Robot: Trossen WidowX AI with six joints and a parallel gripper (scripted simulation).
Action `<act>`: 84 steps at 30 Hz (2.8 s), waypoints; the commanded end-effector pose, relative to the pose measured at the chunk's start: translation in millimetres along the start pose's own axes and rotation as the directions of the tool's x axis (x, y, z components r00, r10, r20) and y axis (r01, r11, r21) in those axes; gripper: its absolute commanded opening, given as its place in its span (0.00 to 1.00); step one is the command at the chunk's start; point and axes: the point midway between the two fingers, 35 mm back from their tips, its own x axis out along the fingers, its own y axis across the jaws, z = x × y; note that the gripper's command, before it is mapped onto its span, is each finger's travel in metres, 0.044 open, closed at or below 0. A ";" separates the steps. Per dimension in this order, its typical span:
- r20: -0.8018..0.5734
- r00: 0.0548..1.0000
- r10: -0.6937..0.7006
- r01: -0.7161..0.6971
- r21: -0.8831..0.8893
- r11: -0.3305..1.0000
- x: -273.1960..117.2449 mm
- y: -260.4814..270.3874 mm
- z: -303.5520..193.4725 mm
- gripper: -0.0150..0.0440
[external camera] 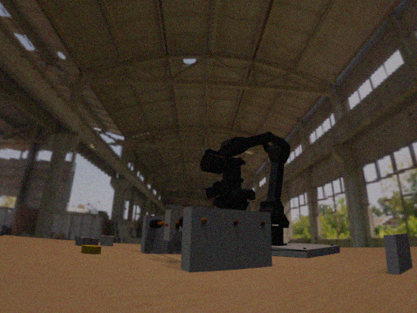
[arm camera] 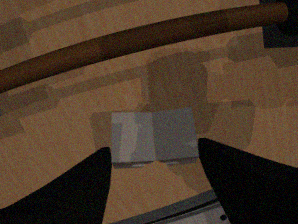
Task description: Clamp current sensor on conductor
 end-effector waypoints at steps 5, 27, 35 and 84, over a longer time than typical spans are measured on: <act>0.009 1.000 0.001 -0.001 -0.003 1.000 -36.4 0.6 2.6 0.25; 0.008 1.000 -0.001 -0.001 0.221 0.975 -92.7 2.6 15.2 0.25; 0.010 1.000 -0.001 -0.004 0.483 0.876 -94.4 7.8 41.5 0.25; 0.017 1.000 0.001 -0.017 0.985 0.170 -51.3 21.2 127.5 0.25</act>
